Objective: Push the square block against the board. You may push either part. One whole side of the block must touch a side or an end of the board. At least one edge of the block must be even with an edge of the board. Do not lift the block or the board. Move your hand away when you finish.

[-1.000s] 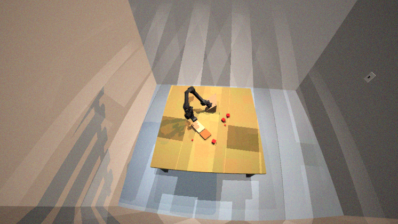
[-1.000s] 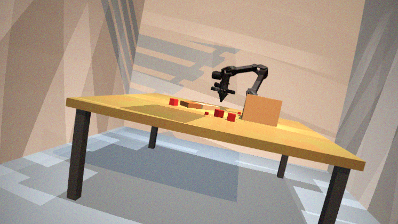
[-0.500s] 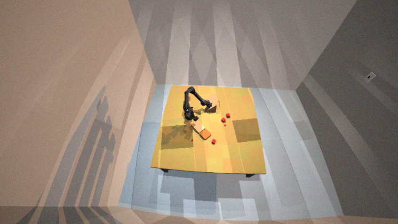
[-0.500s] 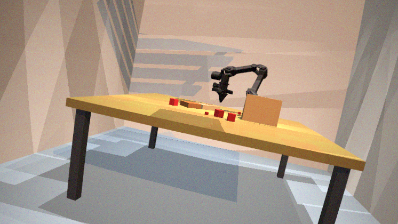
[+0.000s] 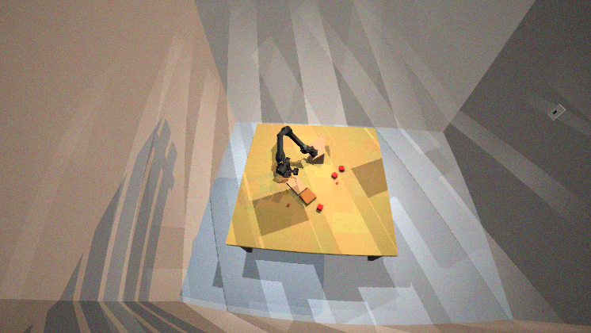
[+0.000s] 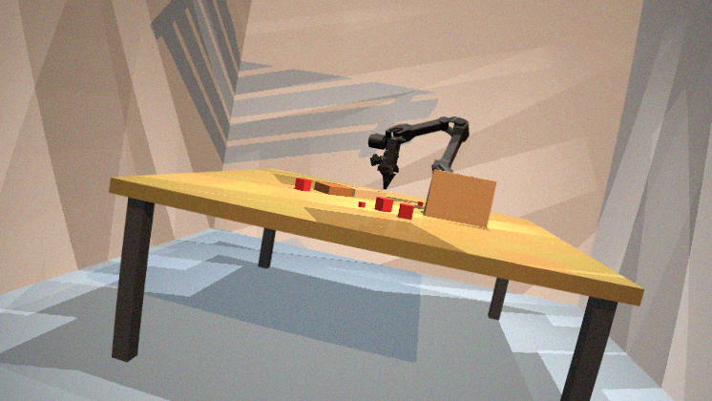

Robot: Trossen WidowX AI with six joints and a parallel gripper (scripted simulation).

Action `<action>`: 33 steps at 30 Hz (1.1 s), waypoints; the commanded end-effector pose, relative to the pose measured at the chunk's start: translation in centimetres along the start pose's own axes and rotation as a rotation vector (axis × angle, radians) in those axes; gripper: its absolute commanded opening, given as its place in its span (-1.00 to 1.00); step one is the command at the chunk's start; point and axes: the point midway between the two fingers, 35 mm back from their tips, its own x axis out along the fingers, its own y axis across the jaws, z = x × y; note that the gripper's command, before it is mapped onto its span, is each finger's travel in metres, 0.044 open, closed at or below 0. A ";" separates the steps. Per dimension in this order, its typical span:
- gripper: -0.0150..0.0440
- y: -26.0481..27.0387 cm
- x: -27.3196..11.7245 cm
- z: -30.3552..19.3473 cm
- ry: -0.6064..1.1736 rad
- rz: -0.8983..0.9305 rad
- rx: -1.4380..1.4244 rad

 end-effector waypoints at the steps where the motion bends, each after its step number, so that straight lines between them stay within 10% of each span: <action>1: -0.49 0.3 0.6 0.1 0.002 0.006 -0.134; 33: -0.49 1.0 3.3 0.6 0.001 0.003 -0.869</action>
